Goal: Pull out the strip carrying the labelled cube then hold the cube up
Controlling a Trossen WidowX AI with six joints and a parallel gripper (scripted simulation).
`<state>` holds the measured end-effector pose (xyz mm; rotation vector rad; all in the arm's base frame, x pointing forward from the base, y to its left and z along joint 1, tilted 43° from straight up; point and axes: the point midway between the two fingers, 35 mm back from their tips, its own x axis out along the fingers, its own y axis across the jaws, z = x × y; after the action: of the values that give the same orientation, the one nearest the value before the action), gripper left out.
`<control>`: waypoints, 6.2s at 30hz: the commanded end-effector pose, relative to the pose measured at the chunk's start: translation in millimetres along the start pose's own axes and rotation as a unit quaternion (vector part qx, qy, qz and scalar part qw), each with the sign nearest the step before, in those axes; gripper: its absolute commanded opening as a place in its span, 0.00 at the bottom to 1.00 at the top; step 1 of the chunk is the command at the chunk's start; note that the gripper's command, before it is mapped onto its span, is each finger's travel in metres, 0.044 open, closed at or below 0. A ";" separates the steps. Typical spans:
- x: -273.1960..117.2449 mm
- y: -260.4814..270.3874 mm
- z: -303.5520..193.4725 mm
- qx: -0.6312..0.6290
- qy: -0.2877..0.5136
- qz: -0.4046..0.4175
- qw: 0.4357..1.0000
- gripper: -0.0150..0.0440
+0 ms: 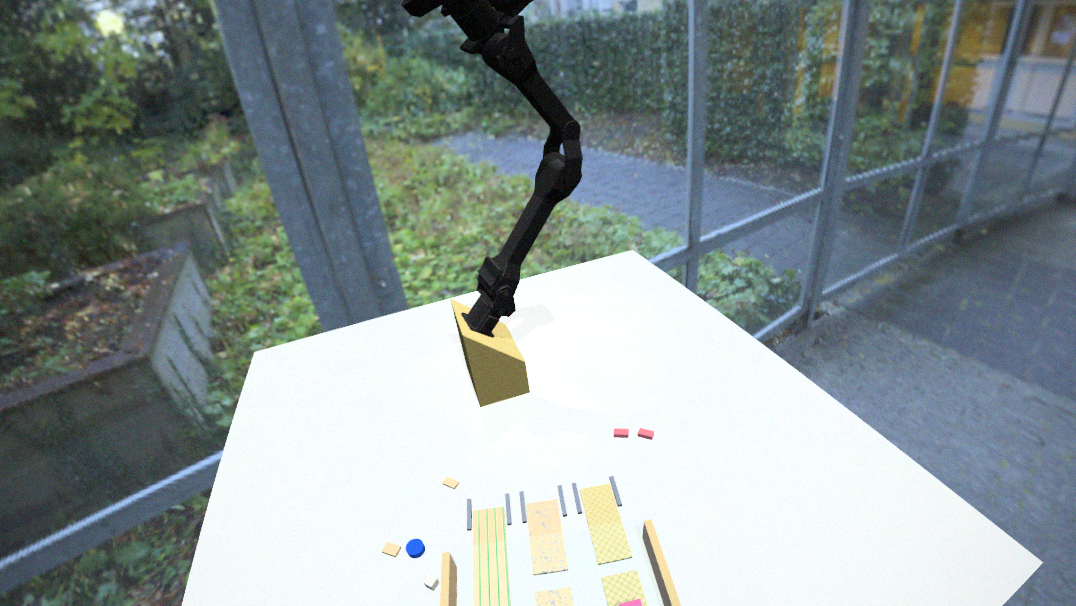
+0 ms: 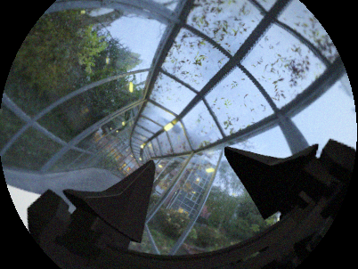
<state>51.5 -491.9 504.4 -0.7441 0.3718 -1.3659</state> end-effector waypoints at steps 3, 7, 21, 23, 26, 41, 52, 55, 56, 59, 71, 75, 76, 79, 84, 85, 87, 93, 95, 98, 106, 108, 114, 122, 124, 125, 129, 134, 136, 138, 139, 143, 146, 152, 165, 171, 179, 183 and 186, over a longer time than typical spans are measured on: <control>3.0 26.3 -2.1 0.024 -0.007 0.030 0.999 0.93; 3.1 98.0 -6.4 0.086 -0.019 0.111 0.990 0.93; -70.6 310.7 -14.5 0.262 -0.002 0.364 0.894 0.93; -89.4 337.3 -16.4 0.283 0.008 0.398 0.873 0.93; -121.1 374.2 -19.9 0.311 0.026 0.447 0.838 0.93; -327.4 493.6 -54.5 0.398 0.172 0.655 0.619 0.93; -409.6 503.5 -75.2 0.404 0.244 0.705 0.529 0.93; -409.6 503.5 -75.2 0.404 0.244 0.705 0.529 0.93; -409.6 503.5 -75.2 0.404 0.244 0.705 0.529 0.93; -409.6 503.5 -75.2 0.404 0.244 0.705 0.529 0.93; -405.3 516.0 -77.0 0.387 0.266 0.710 0.525 0.80; -397.6 548.1 -83.2 0.337 0.322 0.722 0.511 0.62; -396.5 555.7 -85.0 0.324 0.336 0.725 0.507 0.58; -395.4 577.1 -91.2 0.283 0.377 0.733 0.491 0.44; -399.6 607.3 -103.2 0.210 0.441 0.744 0.457 0.25; -401.3 612.3 -105.5 0.195 0.452 0.747 0.448 0.25; -405.2 621.4 -110.2 0.165 0.473 0.752 0.429 0.25; -418.6 639.3 -130.3 0.078 0.525 0.765 0.363 0.25; -420.2 640.5 -132.6 0.069 0.530 0.767 0.355 0.25; -420.2 640.5 -132.6 0.069 0.530 0.767 0.355 0.25; -421.1 639.7 -131.8 0.069 0.530 0.767 0.355 0.25; -421.9 640.5 -132.1 0.069 0.530 0.767 0.355 0.25; -428.6 646.8 -134.3 0.069 0.530 0.767 0.355 0.25; -438.4 655.4 -137.5 0.069 0.531 0.767 0.355 0.25; -440.9 657.5 -138.3 0.069 0.531 0.767 0.355 0.25; -442.2 658.5 -138.7 0.069 0.531 0.767 0.355 0.25; -447.3 662.4 -140.3 0.069 0.531 0.767 0.355 0.25; -454.1 666.9 -142.2 0.069 0.531 0.767 0.355 0.25; -456.8 668.6 -143.0 0.069 0.531 0.767 0.354 0.25; -459.6 670.3 -143.7 0.069 0.531 0.767 0.354 0.25; -460.9 671.2 -144.1 0.069 0.531 0.767 0.354 0.25; -466.4 674.5 -145.6 0.070 0.531 0.767 0.354 0.25; -470.5 677.1 -146.8 0.070 0.531 0.767 0.354 0.25; -476.5 680.8 -148.5 0.070 0.531 0.767 0.353 0.25; -476.6 680.9 -148.6 0.070 0.531 0.767 0.353 0.25; -476.8 681.0 -148.6 0.070 0.531 0.767 0.353 0.25; -477.2 681.3 -148.8 0.070 0.531 0.767 0.353 0.25; -477.5 681.6 -148.9 0.070 0.531 0.767 0.353 0.25; -477.7 681.8 -148.9 0.070 0.531 0.767 0.353 0.25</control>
<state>369.0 -52.6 -143.1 0.8667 1.4595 0.2951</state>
